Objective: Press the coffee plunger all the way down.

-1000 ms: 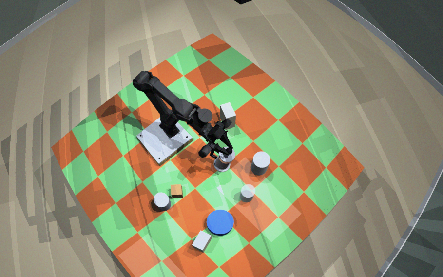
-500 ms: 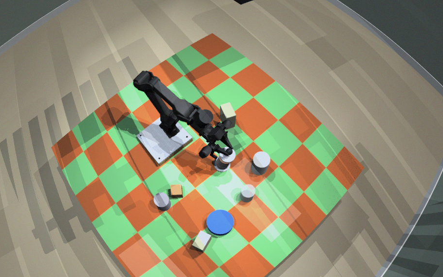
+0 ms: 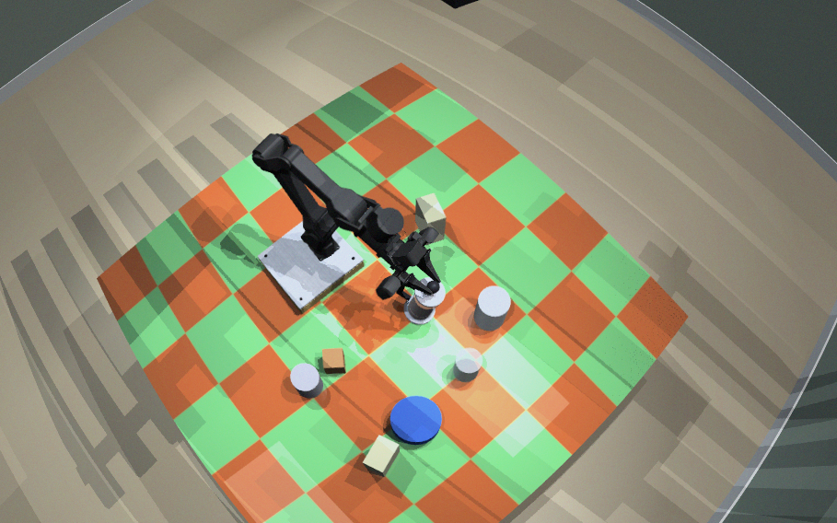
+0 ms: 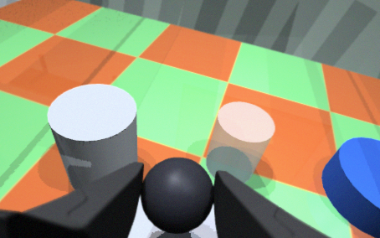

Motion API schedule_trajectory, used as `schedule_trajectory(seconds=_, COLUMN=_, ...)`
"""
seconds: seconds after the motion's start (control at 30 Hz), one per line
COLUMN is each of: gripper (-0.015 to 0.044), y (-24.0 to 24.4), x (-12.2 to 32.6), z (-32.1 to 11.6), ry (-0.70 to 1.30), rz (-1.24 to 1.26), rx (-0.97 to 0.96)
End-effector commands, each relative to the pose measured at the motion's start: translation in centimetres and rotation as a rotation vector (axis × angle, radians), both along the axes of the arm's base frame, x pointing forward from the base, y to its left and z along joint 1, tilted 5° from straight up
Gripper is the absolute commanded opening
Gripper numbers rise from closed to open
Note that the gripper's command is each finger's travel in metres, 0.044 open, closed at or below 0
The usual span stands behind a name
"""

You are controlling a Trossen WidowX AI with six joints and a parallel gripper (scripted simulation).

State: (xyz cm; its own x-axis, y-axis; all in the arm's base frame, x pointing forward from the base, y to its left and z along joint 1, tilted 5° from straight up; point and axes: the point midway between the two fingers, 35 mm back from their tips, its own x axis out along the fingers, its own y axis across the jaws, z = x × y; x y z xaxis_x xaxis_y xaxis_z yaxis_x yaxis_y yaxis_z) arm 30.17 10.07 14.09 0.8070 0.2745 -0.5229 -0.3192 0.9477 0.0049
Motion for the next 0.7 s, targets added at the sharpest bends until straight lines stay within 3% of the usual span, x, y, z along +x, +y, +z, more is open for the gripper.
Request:
schedule_trajectory(seconds=0.0, gripper=0.0117, y=0.0, x=-0.04, z=-0.76, ry=0.029, rz=-0.004, rx=-0.005)
schedule_trajectory(seconds=0.67, gripper=0.0117, y=0.08, x=0.18, z=-0.65, ry=0.029, rz=-0.004, rx=-0.005)
